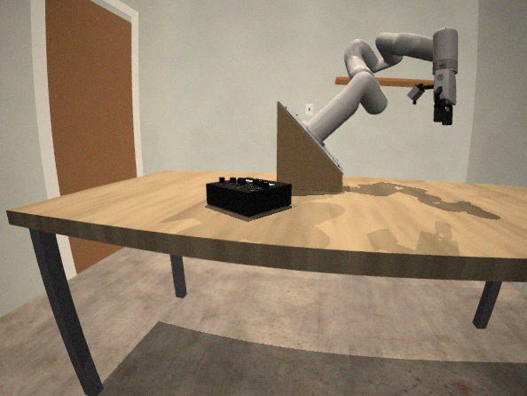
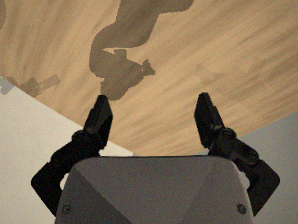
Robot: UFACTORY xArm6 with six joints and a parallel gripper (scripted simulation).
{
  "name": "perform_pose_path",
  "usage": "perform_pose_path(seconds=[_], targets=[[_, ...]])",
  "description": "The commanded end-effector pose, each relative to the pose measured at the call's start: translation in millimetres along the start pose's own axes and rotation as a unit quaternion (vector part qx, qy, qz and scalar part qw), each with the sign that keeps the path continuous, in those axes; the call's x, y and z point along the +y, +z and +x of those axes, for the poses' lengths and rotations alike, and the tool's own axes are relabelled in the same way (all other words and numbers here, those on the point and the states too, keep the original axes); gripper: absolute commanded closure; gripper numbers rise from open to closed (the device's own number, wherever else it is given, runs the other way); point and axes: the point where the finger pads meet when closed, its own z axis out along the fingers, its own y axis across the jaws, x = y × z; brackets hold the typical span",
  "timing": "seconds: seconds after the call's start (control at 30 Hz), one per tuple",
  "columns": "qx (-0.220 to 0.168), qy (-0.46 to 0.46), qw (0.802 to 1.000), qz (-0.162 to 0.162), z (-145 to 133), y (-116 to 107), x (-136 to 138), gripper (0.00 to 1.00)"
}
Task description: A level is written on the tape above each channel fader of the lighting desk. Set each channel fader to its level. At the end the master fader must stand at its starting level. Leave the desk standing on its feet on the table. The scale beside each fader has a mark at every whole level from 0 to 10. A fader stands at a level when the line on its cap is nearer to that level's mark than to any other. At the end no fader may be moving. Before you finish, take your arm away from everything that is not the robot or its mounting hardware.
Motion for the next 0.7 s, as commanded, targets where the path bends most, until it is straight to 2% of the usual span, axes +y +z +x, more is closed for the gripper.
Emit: perform_pose_path(seconds=[0.0, 0.67], targets=[[-0.001, -0.001, 1.0, 0.0, -0.9, -0.8, 0.4, 0.0], [0.0, 0.006, 1.0, 0.002, -2.2, -0.5, -2.1, 0.0]])
